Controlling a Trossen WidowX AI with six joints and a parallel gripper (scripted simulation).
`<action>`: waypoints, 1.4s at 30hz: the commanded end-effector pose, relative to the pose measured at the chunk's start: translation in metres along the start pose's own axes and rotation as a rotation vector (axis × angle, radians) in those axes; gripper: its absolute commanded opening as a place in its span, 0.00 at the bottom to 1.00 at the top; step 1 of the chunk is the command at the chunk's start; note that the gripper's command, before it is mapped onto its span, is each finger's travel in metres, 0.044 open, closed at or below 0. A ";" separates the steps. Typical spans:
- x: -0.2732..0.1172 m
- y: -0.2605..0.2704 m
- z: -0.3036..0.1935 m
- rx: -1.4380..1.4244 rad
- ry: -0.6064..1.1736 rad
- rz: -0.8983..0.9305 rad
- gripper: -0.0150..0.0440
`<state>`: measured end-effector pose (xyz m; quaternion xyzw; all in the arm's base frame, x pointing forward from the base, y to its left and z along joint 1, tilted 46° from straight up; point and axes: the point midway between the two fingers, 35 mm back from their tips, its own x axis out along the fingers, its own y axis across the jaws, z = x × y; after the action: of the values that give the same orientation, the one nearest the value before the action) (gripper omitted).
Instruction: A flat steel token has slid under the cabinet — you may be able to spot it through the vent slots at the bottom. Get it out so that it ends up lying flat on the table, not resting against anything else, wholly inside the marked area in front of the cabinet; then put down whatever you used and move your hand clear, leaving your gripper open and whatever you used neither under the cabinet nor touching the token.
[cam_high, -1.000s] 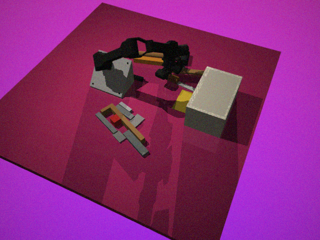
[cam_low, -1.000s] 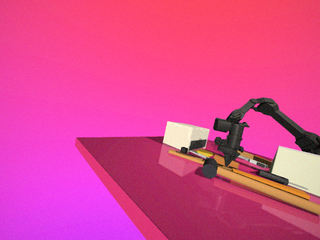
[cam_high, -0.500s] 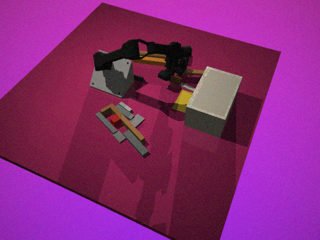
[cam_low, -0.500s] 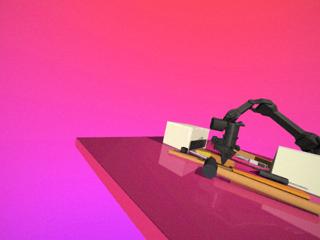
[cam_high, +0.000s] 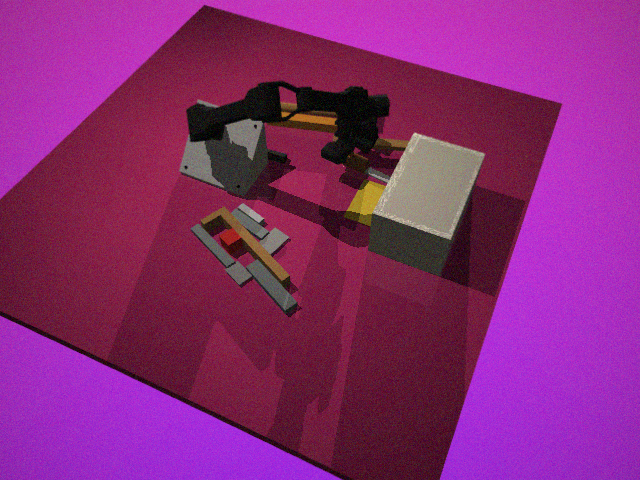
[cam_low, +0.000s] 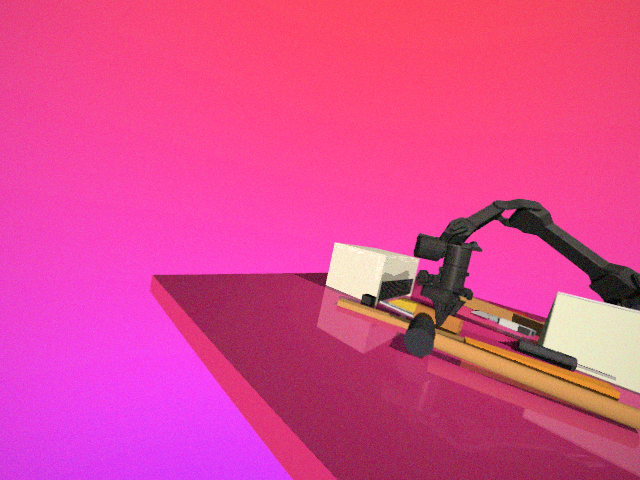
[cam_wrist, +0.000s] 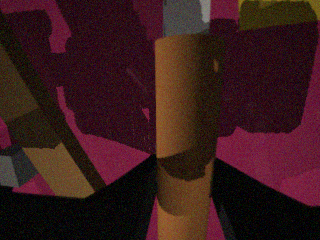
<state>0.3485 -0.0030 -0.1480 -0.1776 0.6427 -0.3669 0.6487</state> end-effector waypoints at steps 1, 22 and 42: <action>0.000 0.001 0.006 -0.001 -0.001 0.003 0.25; 0.000 0.001 0.027 -0.001 -0.002 0.003 0.25; -0.001 0.002 0.046 0.000 -0.003 0.002 0.25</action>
<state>0.3889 -0.0124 -0.1433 -0.1770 0.6423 -0.3674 0.6490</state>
